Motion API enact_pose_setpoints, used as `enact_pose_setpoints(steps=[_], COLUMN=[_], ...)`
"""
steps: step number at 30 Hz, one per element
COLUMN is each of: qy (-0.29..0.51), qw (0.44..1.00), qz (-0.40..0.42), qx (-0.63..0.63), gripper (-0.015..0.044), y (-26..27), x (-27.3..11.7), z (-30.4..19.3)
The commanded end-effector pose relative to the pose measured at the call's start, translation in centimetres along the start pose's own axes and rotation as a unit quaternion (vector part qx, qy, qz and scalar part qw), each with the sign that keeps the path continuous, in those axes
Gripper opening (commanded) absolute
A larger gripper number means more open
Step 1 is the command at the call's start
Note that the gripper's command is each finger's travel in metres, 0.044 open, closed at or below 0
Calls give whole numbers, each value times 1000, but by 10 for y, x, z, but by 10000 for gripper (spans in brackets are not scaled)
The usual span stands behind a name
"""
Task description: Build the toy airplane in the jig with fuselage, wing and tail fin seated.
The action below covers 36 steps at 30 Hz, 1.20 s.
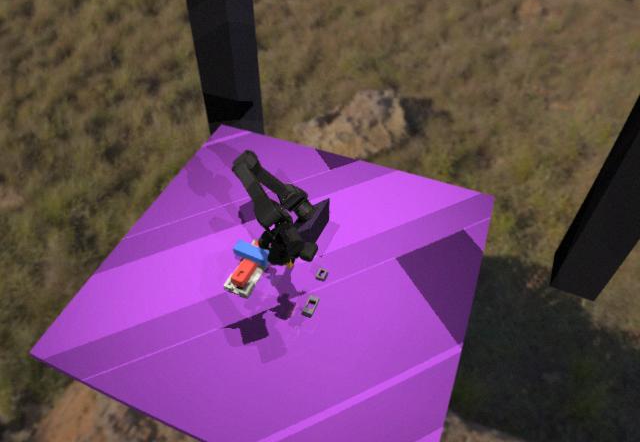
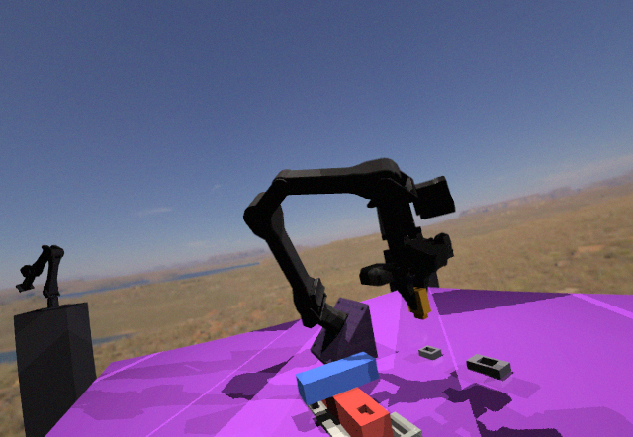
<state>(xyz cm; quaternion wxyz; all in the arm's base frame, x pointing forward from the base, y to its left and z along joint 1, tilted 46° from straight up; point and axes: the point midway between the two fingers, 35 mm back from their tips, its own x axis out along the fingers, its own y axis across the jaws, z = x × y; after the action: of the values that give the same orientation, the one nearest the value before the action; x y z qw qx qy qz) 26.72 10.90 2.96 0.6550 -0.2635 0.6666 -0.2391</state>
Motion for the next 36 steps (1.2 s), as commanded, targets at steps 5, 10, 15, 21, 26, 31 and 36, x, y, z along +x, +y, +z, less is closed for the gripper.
enact_pose_setpoints(steps=[5, 10, 15, 21, 26, 31, 36], qy=[-8, -8, -9, -10, -11, -11, -11], qw=[1000, 1000, 1000, 1000, 1000, 1000, 1000], qz=[3, 3, 1, -2, -5, -9, -14], qx=[4, 6, 8, 10, 12, 14, 16], gripper=[0, 0, 0, 0, 0, 0, 0], y=[-19, -32, -45, -62, -76, -91, -106], x=[0, 2, 4, 6, 9, 11, 14], z=[13, 19, 25, 32, 37, 41, 45])
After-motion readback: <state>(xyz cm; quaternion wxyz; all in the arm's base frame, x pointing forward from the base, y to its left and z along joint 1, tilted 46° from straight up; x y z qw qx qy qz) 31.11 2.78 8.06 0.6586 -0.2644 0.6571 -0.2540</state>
